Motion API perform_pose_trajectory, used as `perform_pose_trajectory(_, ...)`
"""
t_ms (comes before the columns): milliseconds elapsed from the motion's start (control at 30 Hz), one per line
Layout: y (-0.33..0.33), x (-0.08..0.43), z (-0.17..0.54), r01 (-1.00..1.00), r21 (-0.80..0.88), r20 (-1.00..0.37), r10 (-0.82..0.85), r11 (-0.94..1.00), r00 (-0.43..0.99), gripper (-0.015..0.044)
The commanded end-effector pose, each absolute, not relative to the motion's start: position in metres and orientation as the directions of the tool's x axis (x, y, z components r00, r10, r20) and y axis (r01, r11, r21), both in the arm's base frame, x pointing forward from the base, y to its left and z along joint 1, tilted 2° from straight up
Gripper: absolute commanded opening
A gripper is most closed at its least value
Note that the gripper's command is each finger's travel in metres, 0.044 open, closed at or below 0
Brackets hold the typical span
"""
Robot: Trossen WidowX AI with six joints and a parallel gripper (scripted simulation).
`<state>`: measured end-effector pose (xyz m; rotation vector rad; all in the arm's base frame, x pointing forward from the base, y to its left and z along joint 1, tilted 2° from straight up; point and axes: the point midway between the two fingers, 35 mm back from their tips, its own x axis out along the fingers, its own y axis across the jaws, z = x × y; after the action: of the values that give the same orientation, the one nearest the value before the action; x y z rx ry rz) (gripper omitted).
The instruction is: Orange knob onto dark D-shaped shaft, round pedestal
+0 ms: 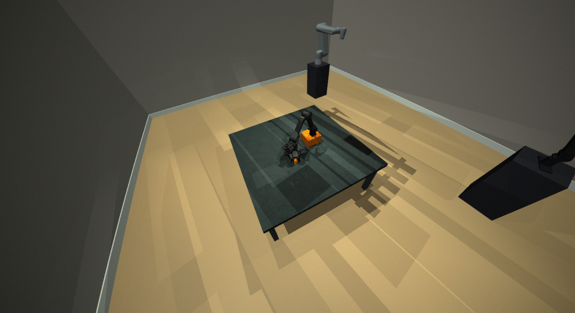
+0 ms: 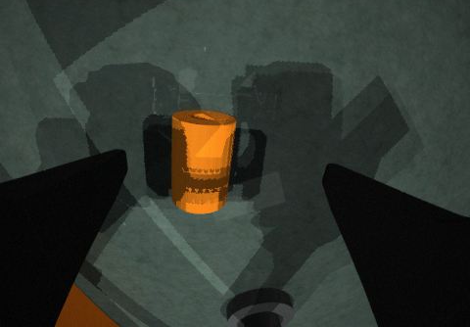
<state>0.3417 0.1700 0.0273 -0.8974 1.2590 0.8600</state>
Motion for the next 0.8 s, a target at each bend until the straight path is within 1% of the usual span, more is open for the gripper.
perform_pose_trajectory(0, 0.170, 0.329, 0.033, -0.901, -0.036, -0.998, 0.027, 0.433, 0.053, 0.0440)
perform_pose_trajectory(133, 0.170, 0.329, 0.031, -0.901, -0.036, -0.998, 0.027, 0.433, 0.053, 0.0440)
perform_pose_trajectory(267, 0.171, 0.330, 0.009, -0.901, -0.036, -0.998, 0.027, 0.433, 0.053, 0.0440)
perform_pose_trajectory(767, 0.171, 0.331, -0.004, -0.901, -0.036, -0.998, 0.027, 0.433, 0.053, 0.0440)
